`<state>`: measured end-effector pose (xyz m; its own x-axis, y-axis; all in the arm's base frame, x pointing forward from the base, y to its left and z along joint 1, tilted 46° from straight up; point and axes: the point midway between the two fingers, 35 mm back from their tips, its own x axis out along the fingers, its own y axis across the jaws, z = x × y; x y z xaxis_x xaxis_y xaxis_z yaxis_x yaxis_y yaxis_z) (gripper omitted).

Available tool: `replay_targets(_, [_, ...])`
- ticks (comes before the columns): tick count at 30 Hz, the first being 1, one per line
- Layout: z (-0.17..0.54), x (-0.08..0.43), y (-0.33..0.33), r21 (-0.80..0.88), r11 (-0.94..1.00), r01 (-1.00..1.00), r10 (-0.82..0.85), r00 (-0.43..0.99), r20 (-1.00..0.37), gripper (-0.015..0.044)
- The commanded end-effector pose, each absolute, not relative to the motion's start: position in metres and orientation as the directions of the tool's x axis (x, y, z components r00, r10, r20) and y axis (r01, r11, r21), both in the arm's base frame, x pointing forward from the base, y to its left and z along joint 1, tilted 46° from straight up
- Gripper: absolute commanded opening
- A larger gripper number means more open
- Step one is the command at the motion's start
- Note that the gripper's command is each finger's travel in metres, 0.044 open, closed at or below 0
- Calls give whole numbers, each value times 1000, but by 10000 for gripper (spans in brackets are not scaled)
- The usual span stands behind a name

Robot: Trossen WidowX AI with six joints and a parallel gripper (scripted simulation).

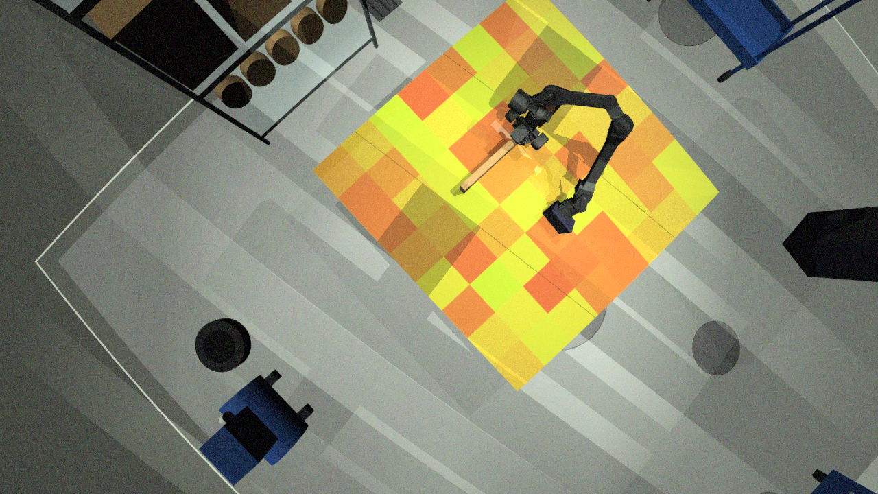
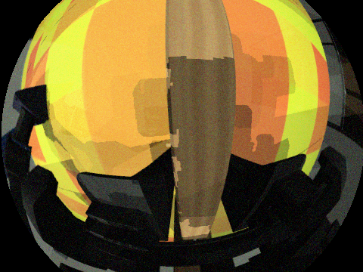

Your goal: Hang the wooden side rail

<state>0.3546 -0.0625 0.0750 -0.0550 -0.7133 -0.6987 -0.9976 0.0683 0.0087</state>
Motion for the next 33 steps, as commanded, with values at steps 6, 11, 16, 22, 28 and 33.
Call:
replay_targets(6, [79, 357, -60, 3, 55, -998, -715, -41, -697, 0])
replay_targets(11, [80, 357, -60, 3, 55, -998, -715, -41, -697, 0])
replay_targets(16, [80, 356, -61, 3, 55, -998, -715, -41, -697, 0])
replay_targets(22, [80, 356, -62, 3, 55, -998, -716, -41, -697, 0])
replay_targets(28, [80, 356, -63, 3, 55, -998, -716, -41, -697, 0])
replay_targets(33, [81, 356, -63, 3, 55, -998, -716, -41, -697, 0])
